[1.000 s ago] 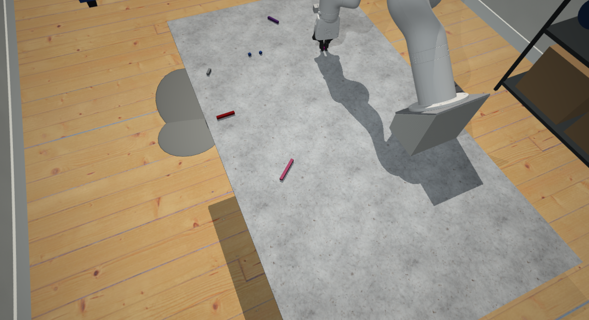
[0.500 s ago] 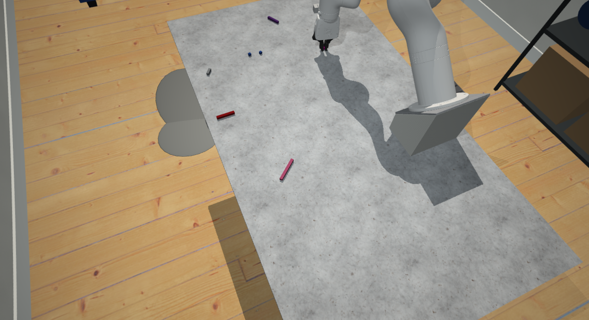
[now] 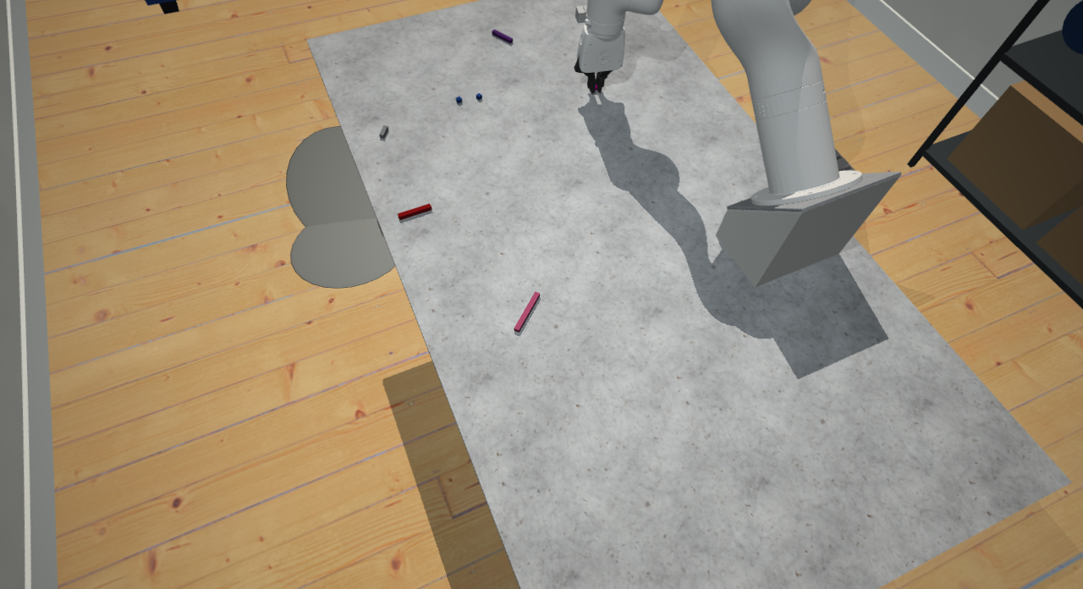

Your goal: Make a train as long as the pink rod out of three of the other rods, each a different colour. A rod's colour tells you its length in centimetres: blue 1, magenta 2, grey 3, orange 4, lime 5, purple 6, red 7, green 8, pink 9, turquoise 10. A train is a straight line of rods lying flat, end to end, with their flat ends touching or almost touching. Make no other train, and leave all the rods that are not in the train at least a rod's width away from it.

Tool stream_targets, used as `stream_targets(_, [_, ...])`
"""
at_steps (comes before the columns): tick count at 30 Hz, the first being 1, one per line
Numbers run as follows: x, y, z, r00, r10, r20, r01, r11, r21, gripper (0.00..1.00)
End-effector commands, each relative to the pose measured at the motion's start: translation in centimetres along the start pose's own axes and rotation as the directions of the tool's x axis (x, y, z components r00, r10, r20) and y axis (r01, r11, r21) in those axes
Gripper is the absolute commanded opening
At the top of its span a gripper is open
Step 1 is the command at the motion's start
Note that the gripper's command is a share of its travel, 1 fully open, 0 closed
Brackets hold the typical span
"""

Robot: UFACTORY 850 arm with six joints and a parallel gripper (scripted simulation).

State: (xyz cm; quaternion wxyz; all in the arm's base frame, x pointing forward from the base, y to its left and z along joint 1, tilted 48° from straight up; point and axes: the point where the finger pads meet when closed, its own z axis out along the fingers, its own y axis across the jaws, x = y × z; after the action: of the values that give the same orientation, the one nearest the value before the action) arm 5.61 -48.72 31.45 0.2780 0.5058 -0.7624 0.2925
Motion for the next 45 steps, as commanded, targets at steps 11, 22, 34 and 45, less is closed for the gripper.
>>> stream_targets(11, [0.0,0.0,-6.1,1.0,0.0,-0.001,0.0,1.0,0.0,0.04])
stream_targets(22, [0.0,0.0,-9.4,1.0,0.0,-0.001,0.0,1.0,0.0,0.04])
stream_targets(34, [0.0,0.0,-9.7,1.0,0.0,-0.001,0.0,1.0,0.0,0.04])
stream_targets(45, [2.9,-6.0,-9.3,0.98,0.2,-0.009,-0.2,0.98,0.003,0.04])
